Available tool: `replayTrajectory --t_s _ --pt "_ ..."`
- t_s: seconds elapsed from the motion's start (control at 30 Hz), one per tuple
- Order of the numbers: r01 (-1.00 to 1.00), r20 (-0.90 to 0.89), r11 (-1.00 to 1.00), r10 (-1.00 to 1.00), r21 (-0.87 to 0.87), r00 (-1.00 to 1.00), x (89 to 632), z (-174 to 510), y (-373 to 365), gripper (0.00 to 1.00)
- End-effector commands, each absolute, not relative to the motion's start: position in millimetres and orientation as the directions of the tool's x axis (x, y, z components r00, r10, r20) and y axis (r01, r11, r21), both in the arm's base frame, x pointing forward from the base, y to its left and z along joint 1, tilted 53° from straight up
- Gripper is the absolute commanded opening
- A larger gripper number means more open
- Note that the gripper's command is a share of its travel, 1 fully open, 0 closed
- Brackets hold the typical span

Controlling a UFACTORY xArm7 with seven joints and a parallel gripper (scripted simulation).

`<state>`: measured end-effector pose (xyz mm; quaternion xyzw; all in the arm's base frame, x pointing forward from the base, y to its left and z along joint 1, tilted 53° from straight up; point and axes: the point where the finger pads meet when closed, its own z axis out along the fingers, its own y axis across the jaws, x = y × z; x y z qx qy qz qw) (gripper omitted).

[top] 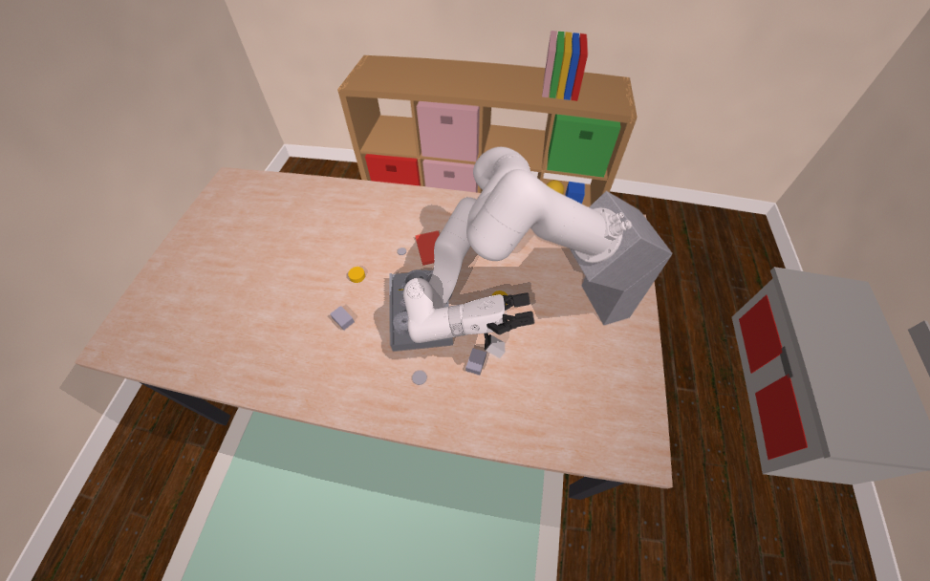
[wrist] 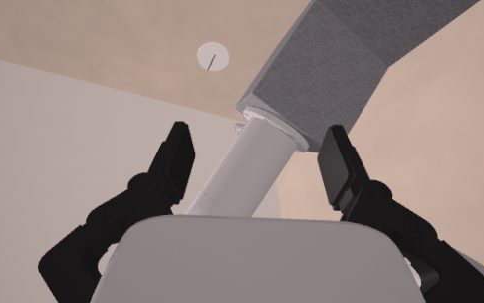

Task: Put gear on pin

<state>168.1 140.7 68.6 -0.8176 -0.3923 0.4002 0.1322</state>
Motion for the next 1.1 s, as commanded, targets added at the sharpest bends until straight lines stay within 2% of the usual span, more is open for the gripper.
replayTrajectory --t_s 0.0,0.03,0.53,0.6,1.07 --pt "0.517 -0.526 -0.628 0.775 -0.581 0.351 156.6 81.0 156.7 1.0" --pt "0.496 -0.501 -0.599 0.8 -0.629 0.33 145.7 93.9 171.6 1.0" --pt "0.496 -0.501 -0.599 0.8 -0.629 0.33 145.7 93.9 171.6 1.0" --pt "0.447 -0.449 -0.534 0.846 -0.718 0.289 124.5 122.6 197.4 1.0" --pt "0.447 -0.449 -0.534 0.846 -0.718 0.289 124.5 122.6 197.4 1.0"
